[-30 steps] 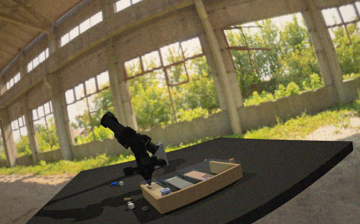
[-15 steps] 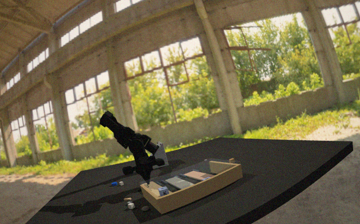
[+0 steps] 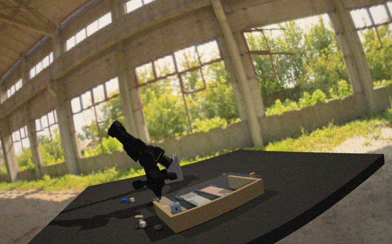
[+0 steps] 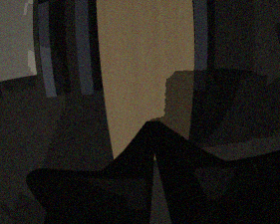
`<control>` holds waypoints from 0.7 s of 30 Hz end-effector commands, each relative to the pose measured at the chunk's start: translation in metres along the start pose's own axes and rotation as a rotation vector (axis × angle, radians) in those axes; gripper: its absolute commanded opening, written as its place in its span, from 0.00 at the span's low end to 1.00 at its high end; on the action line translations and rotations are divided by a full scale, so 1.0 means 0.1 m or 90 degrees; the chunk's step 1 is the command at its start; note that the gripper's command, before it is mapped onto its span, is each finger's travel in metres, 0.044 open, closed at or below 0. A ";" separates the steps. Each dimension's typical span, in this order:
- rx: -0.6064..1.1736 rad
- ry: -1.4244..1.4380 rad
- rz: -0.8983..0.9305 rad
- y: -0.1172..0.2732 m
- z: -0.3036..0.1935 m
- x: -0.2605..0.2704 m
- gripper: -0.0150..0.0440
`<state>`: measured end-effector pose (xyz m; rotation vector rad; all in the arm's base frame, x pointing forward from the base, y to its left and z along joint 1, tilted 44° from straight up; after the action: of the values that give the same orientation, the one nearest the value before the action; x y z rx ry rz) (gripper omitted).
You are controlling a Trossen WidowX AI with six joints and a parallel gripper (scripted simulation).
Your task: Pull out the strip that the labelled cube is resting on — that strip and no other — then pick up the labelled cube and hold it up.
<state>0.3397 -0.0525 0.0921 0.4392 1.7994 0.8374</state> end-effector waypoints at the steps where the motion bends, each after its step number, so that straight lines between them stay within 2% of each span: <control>1: 0.015 0.007 0.007 -0.06 -0.12 0.04 0.25; 21: 0.015 0.008 0.007 -0.05 -0.41 0.09 0.25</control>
<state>0.3104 -0.0593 0.0955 0.4378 1.8004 0.8368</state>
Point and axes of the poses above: the point midway between the two fingers, 35 mm back from their tips, its own y axis back along the fingers, its own x axis across the jaws, z = x × y, the point moved 7 cm from there along y, back along the fingers, and after that the axes turned 8 degrees about y, right-handed, at the moved point
